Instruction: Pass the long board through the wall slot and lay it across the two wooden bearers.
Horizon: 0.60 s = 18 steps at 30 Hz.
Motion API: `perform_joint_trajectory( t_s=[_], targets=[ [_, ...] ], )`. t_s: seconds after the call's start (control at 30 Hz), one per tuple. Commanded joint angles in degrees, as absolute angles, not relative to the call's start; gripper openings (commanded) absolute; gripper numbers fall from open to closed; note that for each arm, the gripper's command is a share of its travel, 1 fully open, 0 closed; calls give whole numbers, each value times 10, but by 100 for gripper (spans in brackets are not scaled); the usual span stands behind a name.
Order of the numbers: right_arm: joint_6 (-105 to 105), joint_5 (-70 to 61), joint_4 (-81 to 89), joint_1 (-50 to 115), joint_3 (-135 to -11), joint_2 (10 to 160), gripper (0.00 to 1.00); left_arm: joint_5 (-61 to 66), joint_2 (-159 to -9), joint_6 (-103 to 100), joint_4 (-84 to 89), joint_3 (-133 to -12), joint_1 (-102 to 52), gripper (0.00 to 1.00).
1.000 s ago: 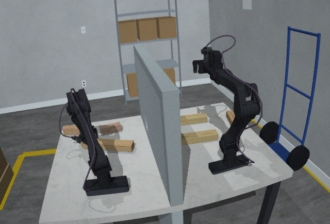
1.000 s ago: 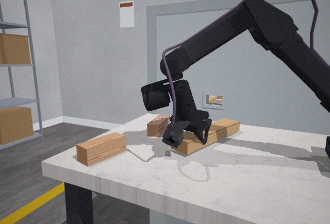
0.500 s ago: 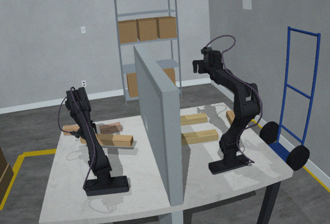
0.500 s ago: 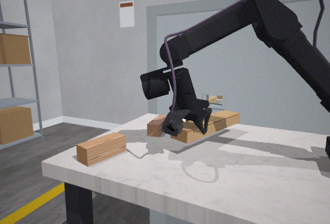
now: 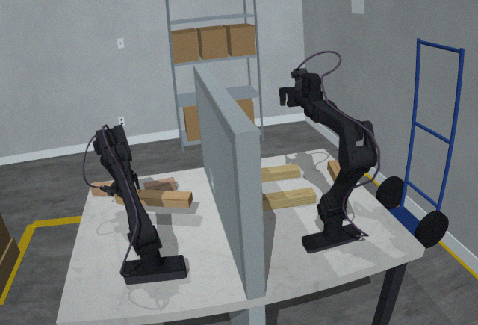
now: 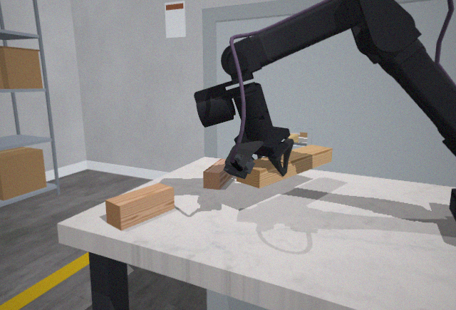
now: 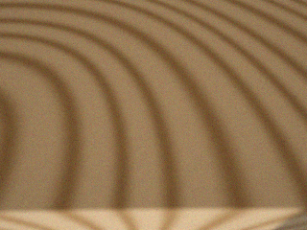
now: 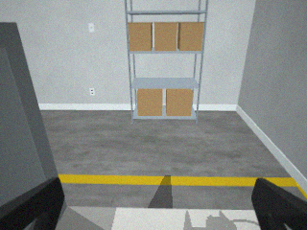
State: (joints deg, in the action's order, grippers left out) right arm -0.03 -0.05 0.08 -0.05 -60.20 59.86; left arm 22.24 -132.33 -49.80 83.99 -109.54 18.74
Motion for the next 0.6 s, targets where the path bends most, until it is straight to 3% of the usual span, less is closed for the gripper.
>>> perform_joint_trajectory(
  t_s=[0.0,0.27,0.57],
  targets=[
    [7,8,-1,-5,-624,585,100,255,-1281,-516,879,-1117,176,0],
    [7,8,-1,-5,-624,585,100,322,-1259,-739,775,-1070,146,0],
    [7,8,-1,-5,-624,585,100,320,-1218,-790,721,-1015,129,0]
  ],
)
